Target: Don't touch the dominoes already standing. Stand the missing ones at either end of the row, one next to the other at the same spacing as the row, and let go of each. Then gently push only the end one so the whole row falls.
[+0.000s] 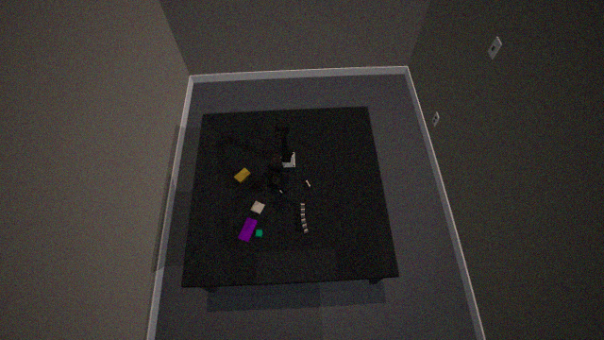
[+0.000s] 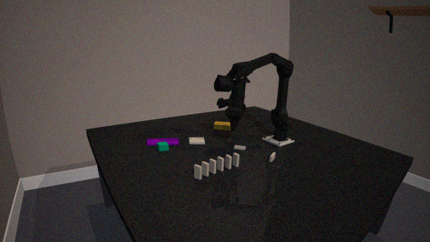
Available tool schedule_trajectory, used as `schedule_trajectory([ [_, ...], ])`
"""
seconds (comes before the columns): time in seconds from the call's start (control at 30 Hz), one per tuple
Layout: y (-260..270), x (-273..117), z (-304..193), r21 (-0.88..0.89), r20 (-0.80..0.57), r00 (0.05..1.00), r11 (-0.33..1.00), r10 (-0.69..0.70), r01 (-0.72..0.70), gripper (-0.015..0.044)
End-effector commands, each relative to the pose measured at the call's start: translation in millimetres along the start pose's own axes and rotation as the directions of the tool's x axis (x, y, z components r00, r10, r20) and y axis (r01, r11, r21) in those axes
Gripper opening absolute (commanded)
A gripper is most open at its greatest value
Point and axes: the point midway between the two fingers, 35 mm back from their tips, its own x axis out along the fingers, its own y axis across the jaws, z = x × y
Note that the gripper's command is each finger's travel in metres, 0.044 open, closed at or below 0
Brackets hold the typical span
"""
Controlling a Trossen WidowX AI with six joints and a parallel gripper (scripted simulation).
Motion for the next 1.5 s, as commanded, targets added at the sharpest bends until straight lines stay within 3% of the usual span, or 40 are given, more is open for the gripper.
schedule_trajectory([
  [0.0, -10.0, 10.2, -10.0, 0.078, -0.042, 0.997, 0.994, -0.068, 0.071, 0.0440],
  [0.23, -5.0, 16.0, -8.5, 0.078, -0.042, 0.997, 0.994, -0.067, 0.070, 0.0440],
  [0.5, -9.4, 74.3, -11.5, 0.078, -0.042, 0.997, 0.994, -0.067, 0.071, 0.0440],
  [1.17, -10.0, 90.3, -15.5, 0.078, -0.042, 0.997, 0.994, -0.067, 0.071, 0.0440],
  [1.47, -10.0, 90.3, -15.5, 0.078, -0.042, 0.997, 0.994, -0.067, 0.071, 0.0204],
])
